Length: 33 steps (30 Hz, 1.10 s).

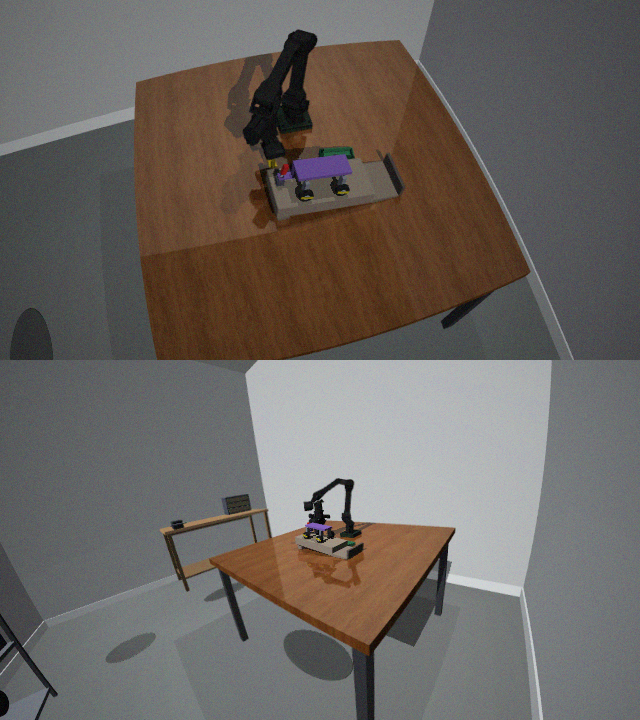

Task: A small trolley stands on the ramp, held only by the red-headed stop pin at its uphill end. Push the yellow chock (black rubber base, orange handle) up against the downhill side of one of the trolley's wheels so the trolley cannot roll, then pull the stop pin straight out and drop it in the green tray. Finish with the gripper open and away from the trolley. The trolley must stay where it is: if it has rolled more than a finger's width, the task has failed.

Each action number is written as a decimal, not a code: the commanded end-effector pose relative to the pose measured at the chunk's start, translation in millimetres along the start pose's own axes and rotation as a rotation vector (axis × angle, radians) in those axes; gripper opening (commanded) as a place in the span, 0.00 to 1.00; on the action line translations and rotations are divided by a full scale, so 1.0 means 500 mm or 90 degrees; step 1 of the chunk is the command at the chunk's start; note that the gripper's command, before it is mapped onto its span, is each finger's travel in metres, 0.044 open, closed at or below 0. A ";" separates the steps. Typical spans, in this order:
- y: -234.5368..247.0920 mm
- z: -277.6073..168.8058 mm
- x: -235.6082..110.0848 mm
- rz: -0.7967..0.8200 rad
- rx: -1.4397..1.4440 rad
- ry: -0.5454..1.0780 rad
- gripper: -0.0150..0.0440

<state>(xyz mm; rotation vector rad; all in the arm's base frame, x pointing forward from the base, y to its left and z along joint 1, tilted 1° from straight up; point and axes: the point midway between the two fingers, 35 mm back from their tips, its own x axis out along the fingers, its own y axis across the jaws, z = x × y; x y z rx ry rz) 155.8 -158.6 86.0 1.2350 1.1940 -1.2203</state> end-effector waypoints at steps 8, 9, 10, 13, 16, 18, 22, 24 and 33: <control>0.001 0.001 -0.080 0.005 -0.002 -0.001 0.25; 0.001 0.001 -0.088 0.005 -0.002 -0.001 0.25; 0.001 0.001 -0.095 0.005 -0.002 -0.001 0.25; 0.002 0.001 -0.116 0.005 -0.002 -0.001 0.25; 0.003 0.001 -0.136 0.005 -0.002 -0.001 0.25; 0.004 0.002 -0.150 0.005 -0.002 -0.001 0.25; 0.006 0.002 -0.176 0.005 -0.002 -0.001 0.25; 0.008 0.002 -0.189 0.005 -0.002 -0.001 0.25; 0.008 0.002 -0.194 0.005 -0.032 -0.001 0.25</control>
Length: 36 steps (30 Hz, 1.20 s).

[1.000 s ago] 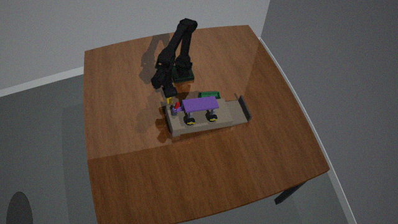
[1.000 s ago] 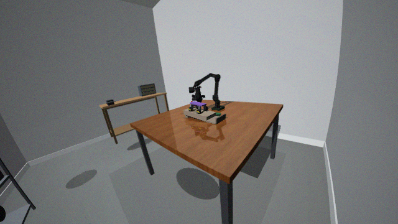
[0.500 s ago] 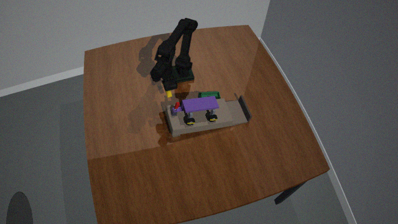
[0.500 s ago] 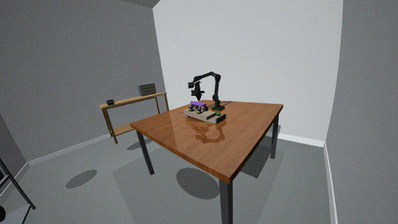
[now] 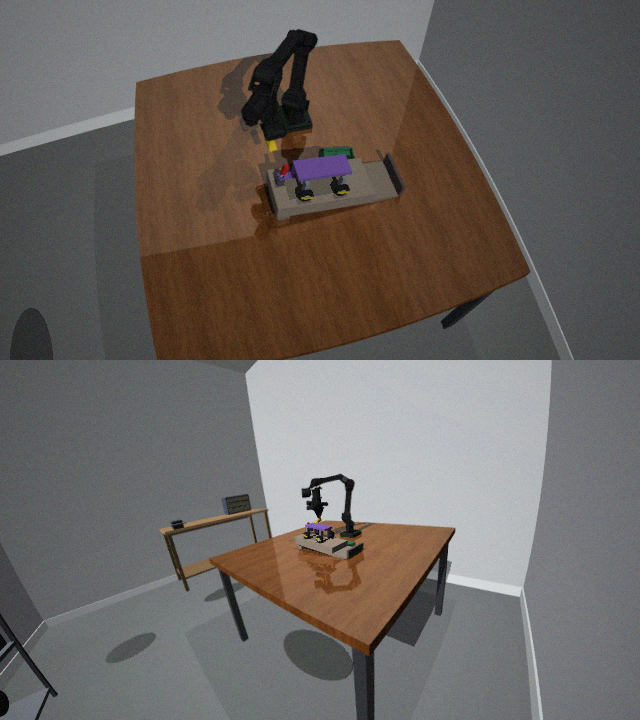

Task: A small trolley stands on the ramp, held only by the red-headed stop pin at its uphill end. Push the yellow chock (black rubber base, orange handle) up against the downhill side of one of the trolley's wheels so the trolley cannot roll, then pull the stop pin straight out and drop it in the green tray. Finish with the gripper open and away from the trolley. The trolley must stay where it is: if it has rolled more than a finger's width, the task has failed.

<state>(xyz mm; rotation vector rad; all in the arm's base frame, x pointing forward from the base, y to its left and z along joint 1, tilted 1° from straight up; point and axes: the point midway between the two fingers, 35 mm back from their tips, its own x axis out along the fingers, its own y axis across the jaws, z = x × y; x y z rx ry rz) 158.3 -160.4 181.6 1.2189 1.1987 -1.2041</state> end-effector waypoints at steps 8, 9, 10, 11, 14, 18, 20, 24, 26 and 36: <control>0.002 -0.001 -0.002 0.003 -0.192 0.000 0.25; 0.002 -0.001 -0.002 0.003 -0.214 0.000 0.25; 0.002 -0.001 -0.002 0.003 -0.235 0.000 0.25; 0.002 -0.001 -0.002 0.003 -0.257 0.000 0.25; 0.002 -0.001 -0.002 0.003 -0.322 0.000 0.25; 0.002 -0.001 -0.002 0.003 -0.409 -0.001 0.25; 0.002 -0.001 -0.002 0.003 -0.453 -0.001 0.25; 0.002 -0.001 -0.002 0.003 -0.539 -0.001 0.25; 0.002 -0.001 -0.002 0.003 -0.583 -0.001 0.25; 0.002 -0.001 -0.002 0.003 -0.800 -0.002 0.25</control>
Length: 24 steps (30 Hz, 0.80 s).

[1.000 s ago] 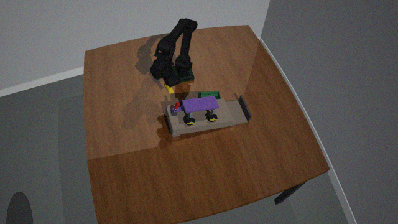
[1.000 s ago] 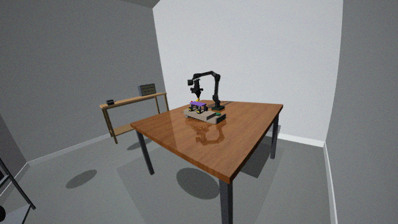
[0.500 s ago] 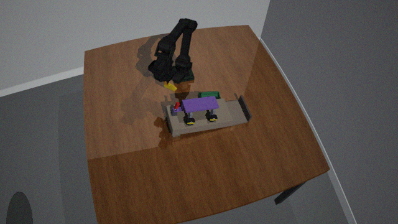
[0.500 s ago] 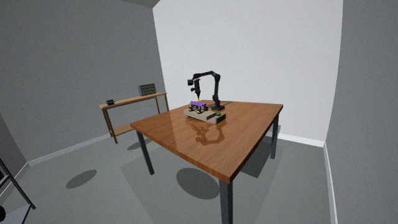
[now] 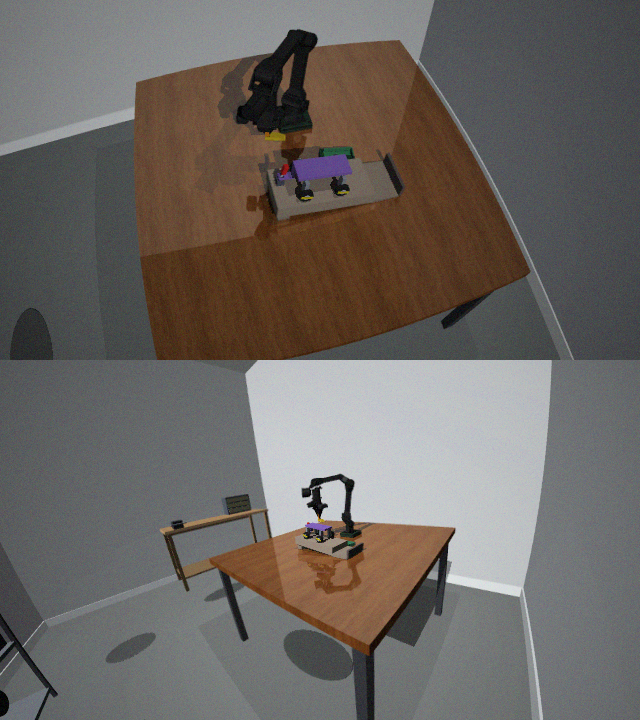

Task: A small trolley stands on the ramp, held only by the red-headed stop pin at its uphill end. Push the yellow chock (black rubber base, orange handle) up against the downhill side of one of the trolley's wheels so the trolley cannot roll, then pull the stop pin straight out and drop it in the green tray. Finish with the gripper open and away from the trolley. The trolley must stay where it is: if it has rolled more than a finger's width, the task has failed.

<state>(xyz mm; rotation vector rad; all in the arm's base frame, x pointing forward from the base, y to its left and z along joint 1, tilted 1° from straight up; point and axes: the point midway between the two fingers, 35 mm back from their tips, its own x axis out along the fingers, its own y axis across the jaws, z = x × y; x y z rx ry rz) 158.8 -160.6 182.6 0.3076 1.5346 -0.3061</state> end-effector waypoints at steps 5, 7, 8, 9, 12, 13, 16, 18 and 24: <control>0.001 0.000 0.000 0.003 -0.155 -0.001 0.25; 0.001 0.000 0.000 0.003 -0.183 -0.002 0.25; 0.001 0.000 0.000 0.002 -0.193 -0.002 0.25; 0.001 0.000 0.000 0.002 -0.210 -0.002 0.25; 0.001 0.000 0.000 0.002 -0.274 -0.002 0.25; 0.001 0.000 0.000 0.002 -0.296 -0.002 0.25; 0.001 0.000 0.000 0.002 -0.362 -0.002 0.25; 0.001 0.000 0.000 0.002 -0.405 -0.002 0.25; 0.001 0.000 0.000 0.002 -0.536 -0.002 0.25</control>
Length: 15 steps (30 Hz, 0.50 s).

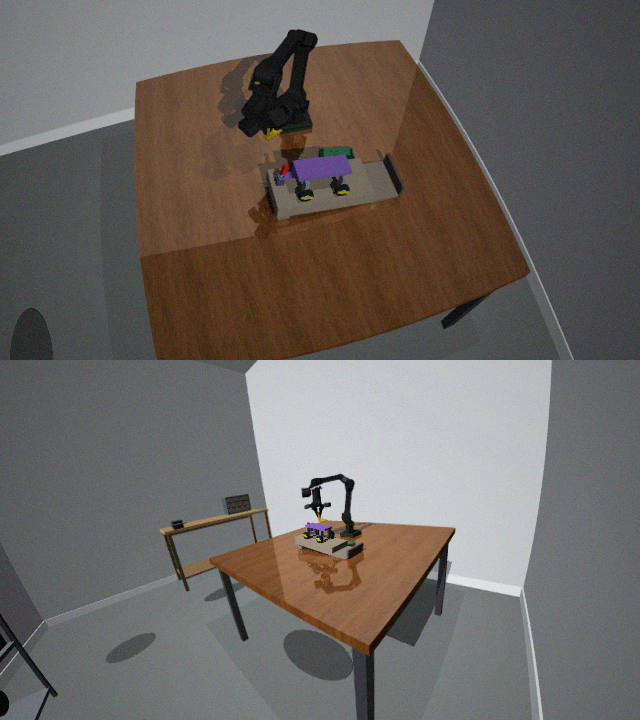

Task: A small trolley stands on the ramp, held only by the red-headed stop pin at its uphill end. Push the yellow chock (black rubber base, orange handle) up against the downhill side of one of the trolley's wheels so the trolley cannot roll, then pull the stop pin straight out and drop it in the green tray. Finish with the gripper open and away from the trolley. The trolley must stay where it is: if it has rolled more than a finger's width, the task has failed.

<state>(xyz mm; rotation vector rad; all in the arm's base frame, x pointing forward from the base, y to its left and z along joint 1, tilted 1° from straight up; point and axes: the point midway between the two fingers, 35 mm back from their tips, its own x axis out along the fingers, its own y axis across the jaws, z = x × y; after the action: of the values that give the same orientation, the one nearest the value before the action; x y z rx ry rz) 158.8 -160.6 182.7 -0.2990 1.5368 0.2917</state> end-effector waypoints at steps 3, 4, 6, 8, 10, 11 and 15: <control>0.001 0.001 0.000 0.001 -0.111 -0.003 0.25; 0.001 0.001 0.000 0.001 -0.133 -0.003 0.25; 0.001 0.001 0.000 0.001 -0.176 -0.003 0.25; 0.001 0.001 0.000 0.001 -0.220 -0.003 0.25; 0.001 0.001 0.000 0.001 -0.264 -0.003 0.25; 0.001 0.001 0.000 0.001 -0.286 -0.003 0.25; 0.001 0.001 0.000 0.001 -0.373 -0.003 0.25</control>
<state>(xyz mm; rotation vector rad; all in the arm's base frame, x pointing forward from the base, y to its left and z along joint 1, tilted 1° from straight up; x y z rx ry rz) 158.7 -160.7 182.7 -0.7006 1.4442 0.6878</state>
